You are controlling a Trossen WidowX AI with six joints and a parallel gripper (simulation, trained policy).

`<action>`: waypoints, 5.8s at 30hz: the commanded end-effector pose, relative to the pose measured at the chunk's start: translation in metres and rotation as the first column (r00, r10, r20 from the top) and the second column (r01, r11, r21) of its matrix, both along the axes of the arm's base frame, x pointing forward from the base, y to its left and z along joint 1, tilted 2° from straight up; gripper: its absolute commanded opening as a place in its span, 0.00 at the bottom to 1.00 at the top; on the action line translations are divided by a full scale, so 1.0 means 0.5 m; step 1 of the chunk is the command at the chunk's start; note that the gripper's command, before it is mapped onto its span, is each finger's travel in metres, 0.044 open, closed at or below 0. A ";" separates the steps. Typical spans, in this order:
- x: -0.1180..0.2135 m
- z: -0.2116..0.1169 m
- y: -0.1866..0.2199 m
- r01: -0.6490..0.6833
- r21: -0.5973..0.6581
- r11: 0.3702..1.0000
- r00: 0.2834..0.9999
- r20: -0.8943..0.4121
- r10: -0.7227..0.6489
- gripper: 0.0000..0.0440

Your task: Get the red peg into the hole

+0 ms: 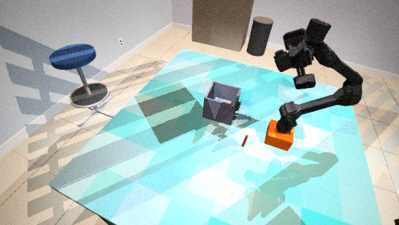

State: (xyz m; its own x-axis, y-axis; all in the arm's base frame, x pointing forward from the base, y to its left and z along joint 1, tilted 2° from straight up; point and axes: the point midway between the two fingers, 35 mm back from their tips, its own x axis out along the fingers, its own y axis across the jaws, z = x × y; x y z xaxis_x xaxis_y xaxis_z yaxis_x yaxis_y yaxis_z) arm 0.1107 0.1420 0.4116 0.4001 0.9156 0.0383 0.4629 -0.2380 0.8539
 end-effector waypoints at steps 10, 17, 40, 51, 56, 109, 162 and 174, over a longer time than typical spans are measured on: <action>0.096 -0.082 -0.017 0.131 -0.062 0.990 0.944 -0.298 -0.143 1.00; 0.141 -0.157 -0.029 0.180 -0.139 0.974 0.839 -0.495 -0.226 1.00; 0.170 -0.422 -0.024 -0.006 -0.532 0.847 0.416 -0.771 -0.481 1.00; 0.150 -0.524 -0.035 -0.181 -0.711 0.680 0.379 -0.688 -0.618 1.00; 0.140 -0.566 -0.045 -0.252 -0.763 0.595 0.391 -0.643 -0.659 1.00; 0.163 -0.818 -0.088 -0.358 -0.868 0.343 0.563 -0.494 -0.662 0.00; 0.281 -0.485 -0.266 -0.026 -0.958 0.287 0.690 -0.225 -0.688 0.00; 0.294 -0.486 -0.335 -0.053 -0.967 0.248 0.664 -0.220 -0.714 0.00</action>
